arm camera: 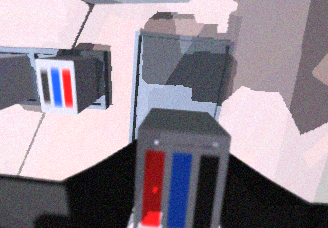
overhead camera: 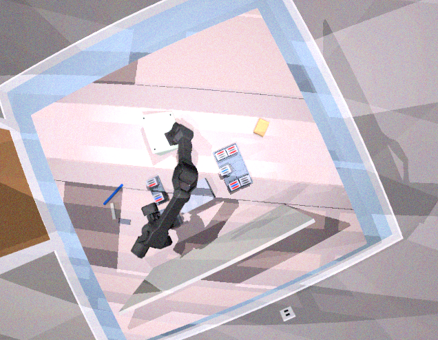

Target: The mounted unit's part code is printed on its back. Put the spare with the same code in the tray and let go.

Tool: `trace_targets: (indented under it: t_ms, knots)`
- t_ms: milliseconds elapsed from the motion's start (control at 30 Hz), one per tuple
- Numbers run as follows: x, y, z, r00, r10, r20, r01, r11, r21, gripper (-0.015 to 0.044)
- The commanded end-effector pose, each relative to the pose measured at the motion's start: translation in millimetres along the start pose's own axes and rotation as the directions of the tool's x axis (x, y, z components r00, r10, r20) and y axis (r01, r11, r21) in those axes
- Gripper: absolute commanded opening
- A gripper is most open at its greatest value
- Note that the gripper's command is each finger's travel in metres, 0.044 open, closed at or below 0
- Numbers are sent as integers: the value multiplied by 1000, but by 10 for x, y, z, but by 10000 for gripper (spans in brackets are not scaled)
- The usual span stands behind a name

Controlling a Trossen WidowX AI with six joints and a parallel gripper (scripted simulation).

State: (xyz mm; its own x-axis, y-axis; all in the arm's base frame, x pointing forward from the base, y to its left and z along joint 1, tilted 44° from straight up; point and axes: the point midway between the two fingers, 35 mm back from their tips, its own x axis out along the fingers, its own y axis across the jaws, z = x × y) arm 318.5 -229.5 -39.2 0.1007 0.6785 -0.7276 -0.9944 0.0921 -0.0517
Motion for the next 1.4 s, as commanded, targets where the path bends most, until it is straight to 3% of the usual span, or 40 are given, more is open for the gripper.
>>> trace_targets:
  t_ms: [0,1367]
  knots:
    - [23,-7,-6,1000,-2,-2,2,1000,-3,0]
    - [327,-32,-20,1000,-3,-2,3,1000,-3,0]
